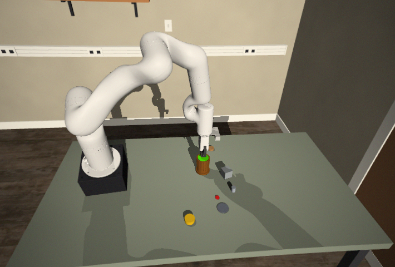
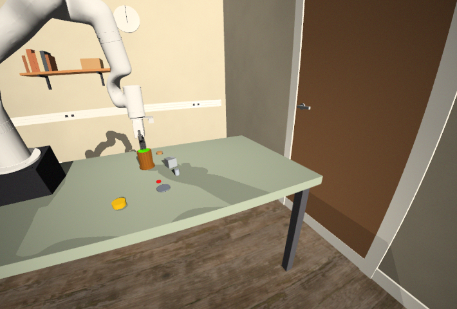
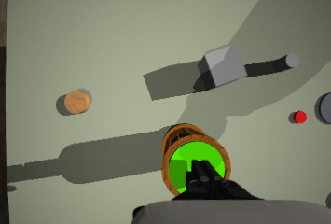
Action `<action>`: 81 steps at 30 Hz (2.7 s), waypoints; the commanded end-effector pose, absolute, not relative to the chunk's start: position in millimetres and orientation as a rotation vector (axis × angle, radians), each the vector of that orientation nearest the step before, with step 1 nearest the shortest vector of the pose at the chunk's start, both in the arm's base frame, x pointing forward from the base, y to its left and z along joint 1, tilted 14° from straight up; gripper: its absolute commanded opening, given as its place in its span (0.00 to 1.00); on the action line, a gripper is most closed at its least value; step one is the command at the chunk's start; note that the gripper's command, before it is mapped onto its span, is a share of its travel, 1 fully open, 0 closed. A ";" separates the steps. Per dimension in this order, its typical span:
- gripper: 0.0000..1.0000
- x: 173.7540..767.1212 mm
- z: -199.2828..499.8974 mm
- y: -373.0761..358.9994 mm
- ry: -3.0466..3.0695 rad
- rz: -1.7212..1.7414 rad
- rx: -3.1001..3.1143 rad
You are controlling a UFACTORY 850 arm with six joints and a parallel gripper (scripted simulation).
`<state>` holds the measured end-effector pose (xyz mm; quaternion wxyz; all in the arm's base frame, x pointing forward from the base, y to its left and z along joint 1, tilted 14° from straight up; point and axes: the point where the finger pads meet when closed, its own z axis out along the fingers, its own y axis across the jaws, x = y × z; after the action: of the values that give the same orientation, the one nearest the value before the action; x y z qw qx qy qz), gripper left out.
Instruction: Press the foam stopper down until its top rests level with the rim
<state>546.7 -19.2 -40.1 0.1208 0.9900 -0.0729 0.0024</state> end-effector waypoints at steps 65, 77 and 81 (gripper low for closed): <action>0.00 548.0 -4.4 -10.4 -0.213 0.010 2.892; 0.00 547.9 -20.7 -14.4 -0.213 0.009 2.892; 0.00 547.8 -22.8 -14.9 -0.213 0.010 2.892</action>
<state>546.9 -14.6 -21.4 0.1207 0.9900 -0.0729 0.0021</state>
